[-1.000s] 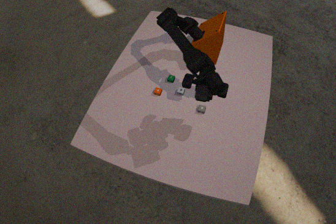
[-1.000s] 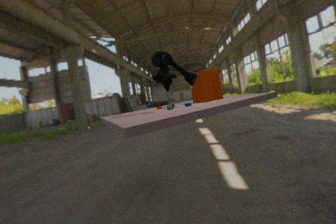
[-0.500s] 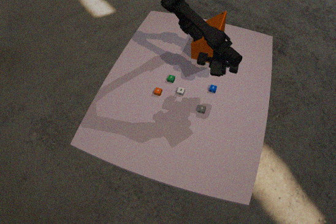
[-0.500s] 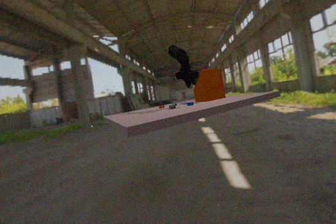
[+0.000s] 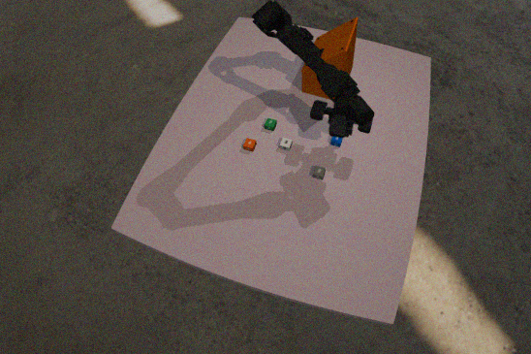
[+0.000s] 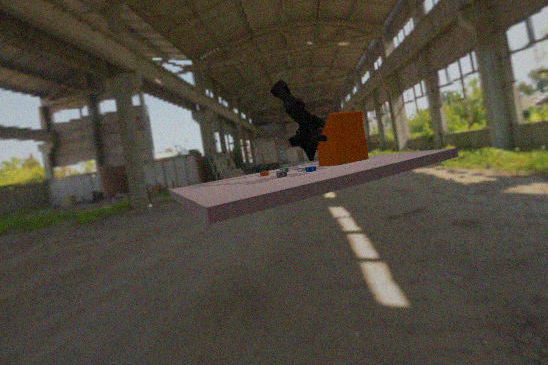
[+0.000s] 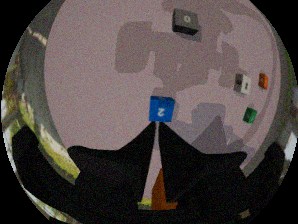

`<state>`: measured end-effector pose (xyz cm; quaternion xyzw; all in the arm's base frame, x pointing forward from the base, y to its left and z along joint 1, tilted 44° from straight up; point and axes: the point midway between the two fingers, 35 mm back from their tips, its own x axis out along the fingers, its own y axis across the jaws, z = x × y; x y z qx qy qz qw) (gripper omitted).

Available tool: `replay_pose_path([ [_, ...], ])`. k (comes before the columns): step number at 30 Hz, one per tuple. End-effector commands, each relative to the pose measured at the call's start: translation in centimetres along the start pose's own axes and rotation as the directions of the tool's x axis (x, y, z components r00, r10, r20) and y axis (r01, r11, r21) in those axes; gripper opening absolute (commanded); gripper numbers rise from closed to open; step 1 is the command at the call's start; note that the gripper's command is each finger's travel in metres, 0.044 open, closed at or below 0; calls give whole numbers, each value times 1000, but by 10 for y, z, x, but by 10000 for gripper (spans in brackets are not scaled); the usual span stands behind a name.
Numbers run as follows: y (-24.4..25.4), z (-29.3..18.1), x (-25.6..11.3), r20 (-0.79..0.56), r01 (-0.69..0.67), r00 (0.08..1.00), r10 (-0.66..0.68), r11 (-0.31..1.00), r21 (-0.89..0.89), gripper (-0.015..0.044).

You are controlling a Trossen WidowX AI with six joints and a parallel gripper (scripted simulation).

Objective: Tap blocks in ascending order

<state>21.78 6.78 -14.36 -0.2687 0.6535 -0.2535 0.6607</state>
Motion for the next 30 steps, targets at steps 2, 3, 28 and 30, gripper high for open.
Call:
replay_pose_path([
  [2,0,0,7,2,3,1000,-3,1000,-7,20],
  [3,0,0,8,2,3,1000,-3,1000,-7,20],
  [28,0,0,-1,2,2,1000,-2,1000,-7,20],
  [30,0,0,-4,2,2,1000,-2,1000,-7,20],
])
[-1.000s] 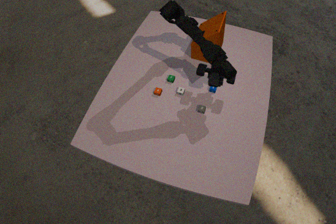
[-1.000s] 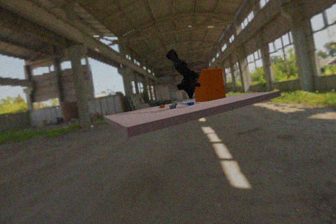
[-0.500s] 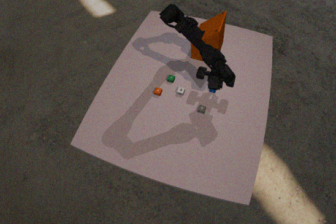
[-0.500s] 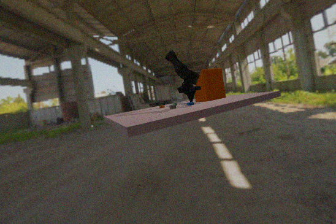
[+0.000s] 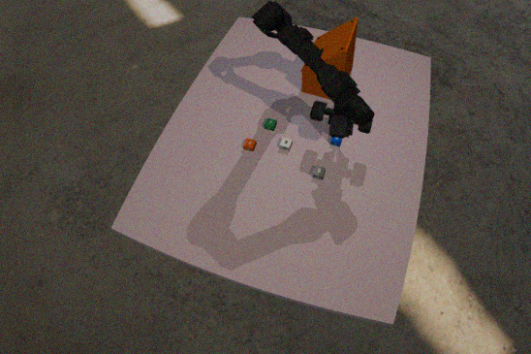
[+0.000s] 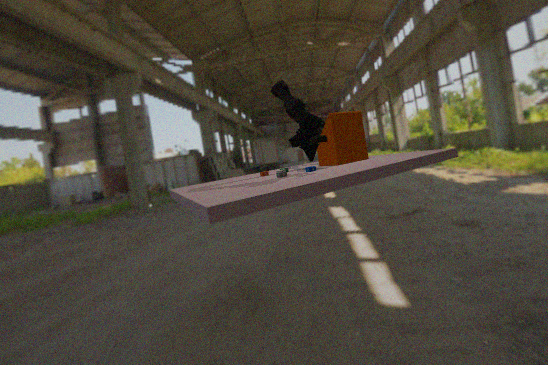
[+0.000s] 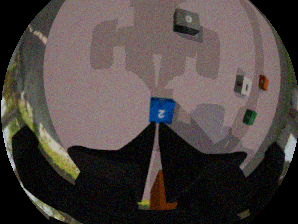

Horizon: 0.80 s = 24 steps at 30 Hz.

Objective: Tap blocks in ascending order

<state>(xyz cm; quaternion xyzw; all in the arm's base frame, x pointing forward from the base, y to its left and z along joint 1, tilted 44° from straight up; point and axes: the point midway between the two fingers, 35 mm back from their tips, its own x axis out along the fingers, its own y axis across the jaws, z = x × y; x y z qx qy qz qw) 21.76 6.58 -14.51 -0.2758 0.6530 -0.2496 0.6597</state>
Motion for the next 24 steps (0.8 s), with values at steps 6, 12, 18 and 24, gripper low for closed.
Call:
replay_pose_path([
  [6,1,0,-85,-4,-6,1000,7,1000,7,20],
  [12,-9,8,-86,-4,-11,1000,11,1000,5,20],
  [18,-110,53,-87,1,-14,1000,14,1000,3,20],
  [24,-162,60,-83,-4,6,1000,-6,1000,8,20],
])
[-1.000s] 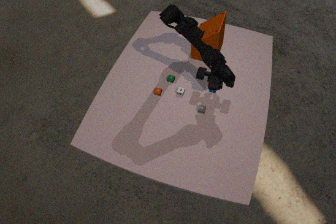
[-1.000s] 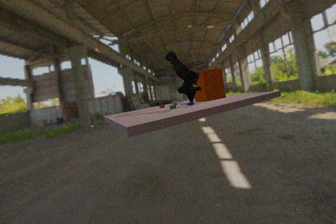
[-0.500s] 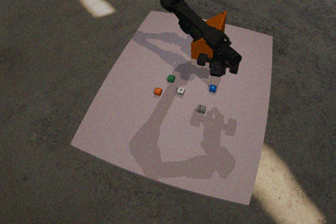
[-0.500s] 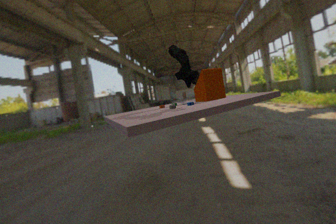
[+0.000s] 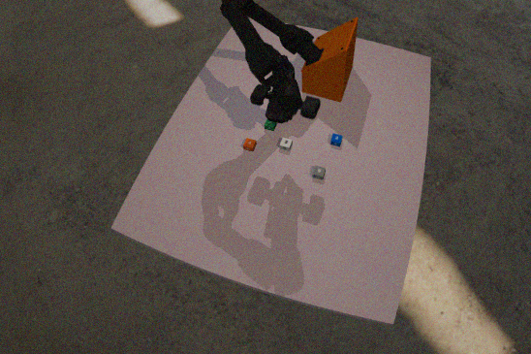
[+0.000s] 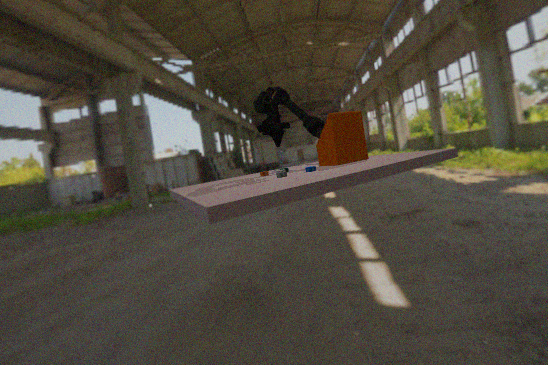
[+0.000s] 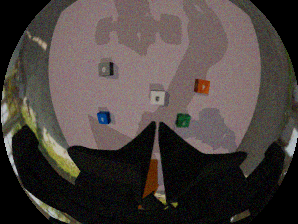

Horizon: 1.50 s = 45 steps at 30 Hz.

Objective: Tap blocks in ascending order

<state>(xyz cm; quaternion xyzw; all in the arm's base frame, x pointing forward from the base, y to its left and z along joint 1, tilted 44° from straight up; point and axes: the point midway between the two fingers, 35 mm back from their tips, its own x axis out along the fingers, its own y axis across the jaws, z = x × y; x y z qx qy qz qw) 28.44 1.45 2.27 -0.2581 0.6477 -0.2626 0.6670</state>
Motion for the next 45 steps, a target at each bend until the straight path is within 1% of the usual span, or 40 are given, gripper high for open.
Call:
replay_pose_path([
  [1,-8,-4,1,-4,12,1000,-13,999,-39,20],
  [5,-7,-3,4,-3,12,1000,-12,999,-39,20],
  [7,-7,-1,25,-3,10,1000,-10,999,-39,20],
  [10,-9,-3,72,-3,14,1000,-14,999,-39,20],
  [12,-10,-4,82,-3,17,1000,-17,999,-39,20],
  [17,-10,-4,83,-3,17,1000,-17,999,-39,20],
  [35,-10,-5,112,-3,18,1000,-18,999,-39,20],
  [40,-10,-5,113,-3,18,1000,-18,999,-39,20],
  [44,-10,-4,85,-3,16,1000,-16,999,-39,20],
  [45,-10,-4,82,-3,17,1000,-17,999,-39,20],
])
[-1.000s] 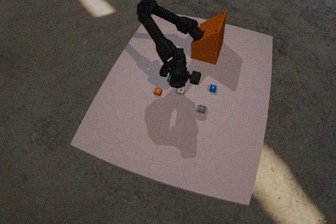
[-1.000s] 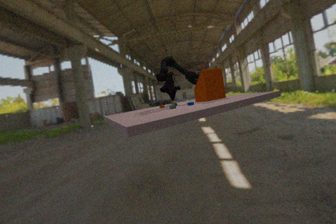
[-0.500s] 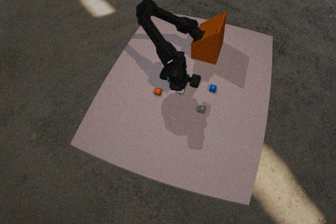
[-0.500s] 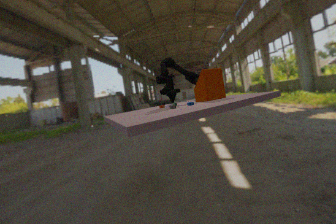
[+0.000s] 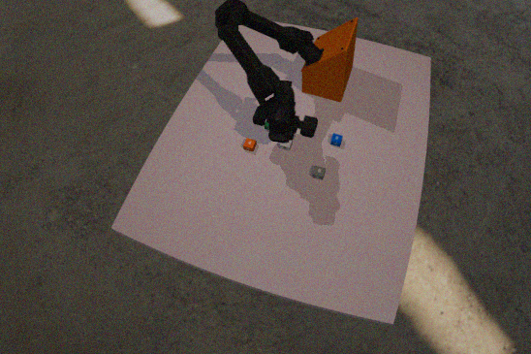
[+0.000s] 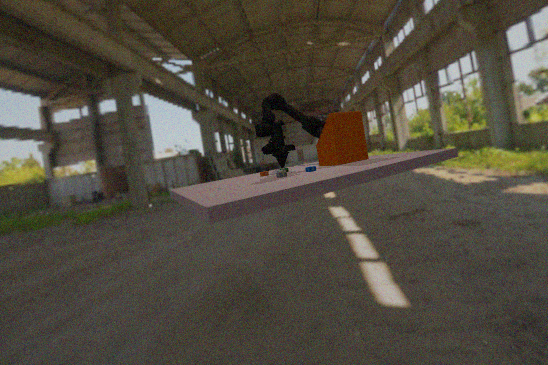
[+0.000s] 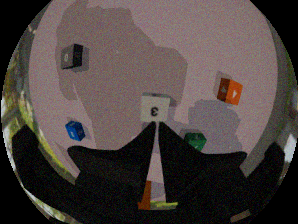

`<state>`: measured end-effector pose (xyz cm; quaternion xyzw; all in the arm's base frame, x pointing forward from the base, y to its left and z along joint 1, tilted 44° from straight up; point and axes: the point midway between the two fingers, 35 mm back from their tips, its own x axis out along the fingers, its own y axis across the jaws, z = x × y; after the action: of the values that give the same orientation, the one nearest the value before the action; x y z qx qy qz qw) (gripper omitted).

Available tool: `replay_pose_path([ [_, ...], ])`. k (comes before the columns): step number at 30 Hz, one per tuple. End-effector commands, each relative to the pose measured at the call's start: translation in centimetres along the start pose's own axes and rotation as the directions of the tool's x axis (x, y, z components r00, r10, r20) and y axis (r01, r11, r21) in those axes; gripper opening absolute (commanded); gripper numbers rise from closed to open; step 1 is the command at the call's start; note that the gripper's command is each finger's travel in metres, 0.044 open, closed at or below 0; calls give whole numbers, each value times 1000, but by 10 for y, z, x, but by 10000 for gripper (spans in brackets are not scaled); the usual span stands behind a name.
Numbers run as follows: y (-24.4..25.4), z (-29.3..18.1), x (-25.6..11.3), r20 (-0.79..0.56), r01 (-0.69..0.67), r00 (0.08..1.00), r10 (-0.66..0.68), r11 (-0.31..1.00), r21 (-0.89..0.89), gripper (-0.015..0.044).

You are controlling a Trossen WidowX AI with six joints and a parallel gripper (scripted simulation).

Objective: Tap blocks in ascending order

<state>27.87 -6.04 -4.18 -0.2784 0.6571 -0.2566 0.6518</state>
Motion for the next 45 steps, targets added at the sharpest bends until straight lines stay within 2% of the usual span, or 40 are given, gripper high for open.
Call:
replay_pose_path([
  [1,1,3,-16,15,-5,1000,5,1000,9,20],
  [4,1,4,-26,16,-7,1000,7,1000,8,20],
  [9,1,3,-94,15,-9,1000,9,1000,8,20],
  [16,-12,10,-98,16,-12,1000,12,1000,13,20],
  [23,-104,41,-97,18,-4,1000,3,1000,18,20],
  [29,-109,42,-97,17,-3,1000,3,1000,10,20],
  [31,-109,44,-87,17,-4,1000,4,1000,11,20],
  [36,-110,43,-19,17,1,1000,-1,1000,11,20],
  [45,-110,43,-10,17,1,1000,-1,1000,11,20],
])
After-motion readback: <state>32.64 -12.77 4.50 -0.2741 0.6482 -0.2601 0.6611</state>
